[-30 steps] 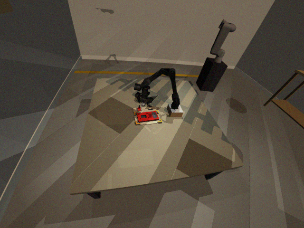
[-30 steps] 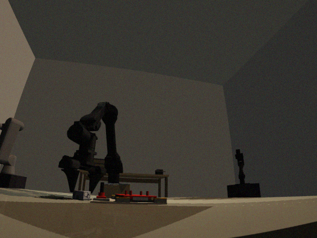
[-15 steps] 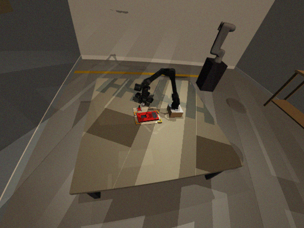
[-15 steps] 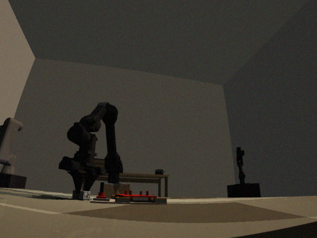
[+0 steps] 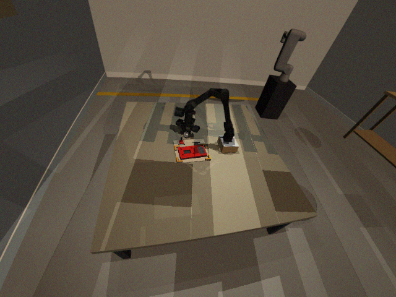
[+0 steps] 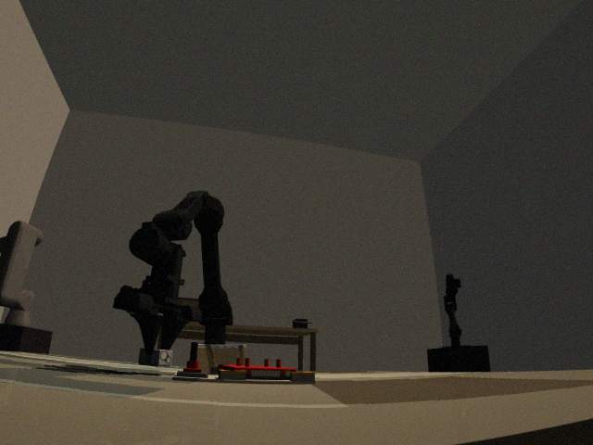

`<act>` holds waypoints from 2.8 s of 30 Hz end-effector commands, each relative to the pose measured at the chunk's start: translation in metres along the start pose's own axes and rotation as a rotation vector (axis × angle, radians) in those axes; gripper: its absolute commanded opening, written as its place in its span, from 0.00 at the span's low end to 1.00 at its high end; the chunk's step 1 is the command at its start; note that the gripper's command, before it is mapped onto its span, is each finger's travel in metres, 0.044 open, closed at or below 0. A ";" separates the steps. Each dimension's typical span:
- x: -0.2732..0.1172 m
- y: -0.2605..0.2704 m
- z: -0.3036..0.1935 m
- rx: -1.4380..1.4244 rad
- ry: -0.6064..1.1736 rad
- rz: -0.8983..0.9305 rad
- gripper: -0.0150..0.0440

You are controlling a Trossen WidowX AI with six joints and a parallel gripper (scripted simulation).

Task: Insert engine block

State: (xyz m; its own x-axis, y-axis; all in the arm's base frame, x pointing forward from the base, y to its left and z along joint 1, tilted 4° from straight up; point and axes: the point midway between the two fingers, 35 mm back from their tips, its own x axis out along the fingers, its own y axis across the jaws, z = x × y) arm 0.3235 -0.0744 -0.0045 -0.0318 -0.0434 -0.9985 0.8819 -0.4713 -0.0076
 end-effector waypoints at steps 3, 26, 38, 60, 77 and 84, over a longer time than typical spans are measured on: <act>-0.020 0.006 -0.001 -0.003 0.000 0.011 0.25; -0.094 0.007 0.001 -0.003 0.000 0.011 0.25; -0.103 0.003 -0.011 -0.158 0.001 0.012 0.25; -0.078 -0.017 -0.074 -0.921 0.004 0.014 0.25; -0.059 -0.041 -0.116 -1.483 -0.001 0.016 0.25; -0.050 -0.055 -0.133 -1.723 0.001 0.017 0.25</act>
State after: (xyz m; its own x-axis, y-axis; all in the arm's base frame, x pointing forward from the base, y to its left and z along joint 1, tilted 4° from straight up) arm 0.3431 0.0618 0.0452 -0.0105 -0.0405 -0.9991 0.4212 0.9061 -0.0412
